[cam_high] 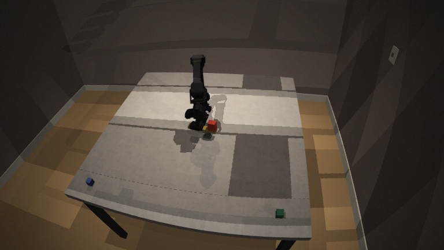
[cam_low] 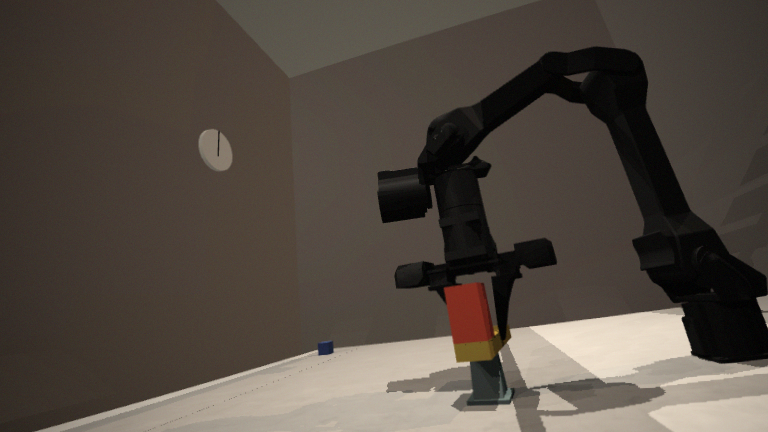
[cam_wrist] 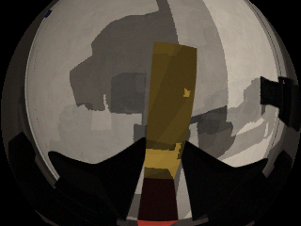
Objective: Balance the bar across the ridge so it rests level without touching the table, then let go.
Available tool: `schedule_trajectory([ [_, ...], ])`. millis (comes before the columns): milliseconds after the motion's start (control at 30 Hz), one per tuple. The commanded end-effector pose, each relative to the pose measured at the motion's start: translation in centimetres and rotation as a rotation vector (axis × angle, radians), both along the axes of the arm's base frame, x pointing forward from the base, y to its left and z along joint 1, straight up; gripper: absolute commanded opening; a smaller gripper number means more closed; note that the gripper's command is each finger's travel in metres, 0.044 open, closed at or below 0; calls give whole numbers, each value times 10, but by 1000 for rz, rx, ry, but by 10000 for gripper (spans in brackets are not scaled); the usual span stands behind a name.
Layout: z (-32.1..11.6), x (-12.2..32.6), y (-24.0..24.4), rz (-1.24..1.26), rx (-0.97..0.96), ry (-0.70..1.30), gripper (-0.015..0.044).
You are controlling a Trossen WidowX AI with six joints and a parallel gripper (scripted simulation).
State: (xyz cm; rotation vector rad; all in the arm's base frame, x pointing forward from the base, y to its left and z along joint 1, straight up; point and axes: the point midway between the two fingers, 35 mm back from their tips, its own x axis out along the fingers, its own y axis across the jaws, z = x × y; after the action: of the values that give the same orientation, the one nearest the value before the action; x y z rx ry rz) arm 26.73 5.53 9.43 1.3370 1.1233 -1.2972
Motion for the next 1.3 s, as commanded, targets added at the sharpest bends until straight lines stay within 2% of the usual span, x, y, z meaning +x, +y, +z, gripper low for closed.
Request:
schedule_trajectory([
  [0,0,0,0,0,0,0,0],
  [700,0,0,0,0,0,0,0],
  [900,0,0,0,0,0,0,157],
  [1267,0,0,0,0,0,0,167],
])
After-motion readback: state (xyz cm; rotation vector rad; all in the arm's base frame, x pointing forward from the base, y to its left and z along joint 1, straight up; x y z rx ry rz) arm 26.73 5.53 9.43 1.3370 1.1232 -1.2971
